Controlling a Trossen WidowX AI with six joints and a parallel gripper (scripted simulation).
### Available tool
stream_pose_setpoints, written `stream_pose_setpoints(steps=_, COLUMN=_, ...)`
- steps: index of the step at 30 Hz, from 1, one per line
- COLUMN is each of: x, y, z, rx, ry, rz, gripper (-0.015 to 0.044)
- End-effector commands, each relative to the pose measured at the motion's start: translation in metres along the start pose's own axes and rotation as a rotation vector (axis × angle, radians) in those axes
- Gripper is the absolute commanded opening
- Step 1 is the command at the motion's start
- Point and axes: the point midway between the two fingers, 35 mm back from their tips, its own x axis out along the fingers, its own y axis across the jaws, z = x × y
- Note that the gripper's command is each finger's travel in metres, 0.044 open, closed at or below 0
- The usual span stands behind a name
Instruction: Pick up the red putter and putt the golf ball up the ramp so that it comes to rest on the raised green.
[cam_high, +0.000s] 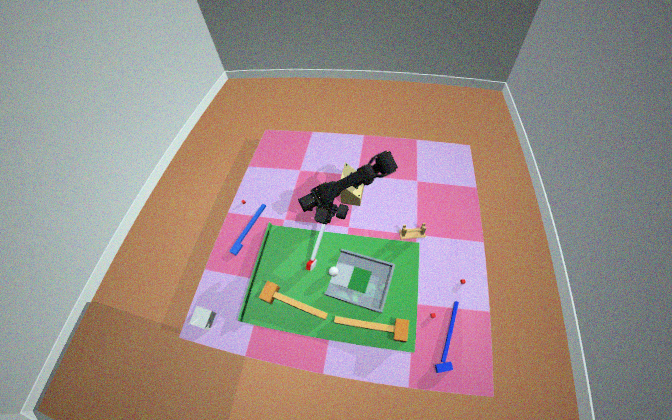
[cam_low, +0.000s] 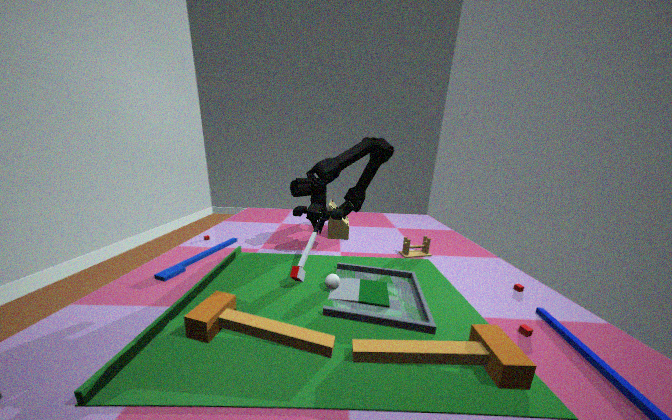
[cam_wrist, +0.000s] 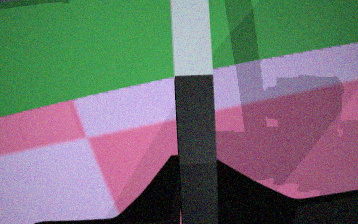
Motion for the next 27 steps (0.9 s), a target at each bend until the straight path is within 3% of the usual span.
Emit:
stream_pose_setpoints(steps=1, x=-0.012, y=0.001, z=0.001, rx=0.010, ry=-0.014, rz=0.001, gripper=0.0000)
stream_pose_setpoints(steps=9, x=-0.058, y=0.002, z=-0.001, rx=0.010, ry=-0.013, rz=0.000, gripper=0.0000)
stream_pose_setpoints(steps=27, x=-0.051, y=0.002, z=-0.001, rx=0.018, ry=-0.013, rz=0.004, gripper=0.0000)
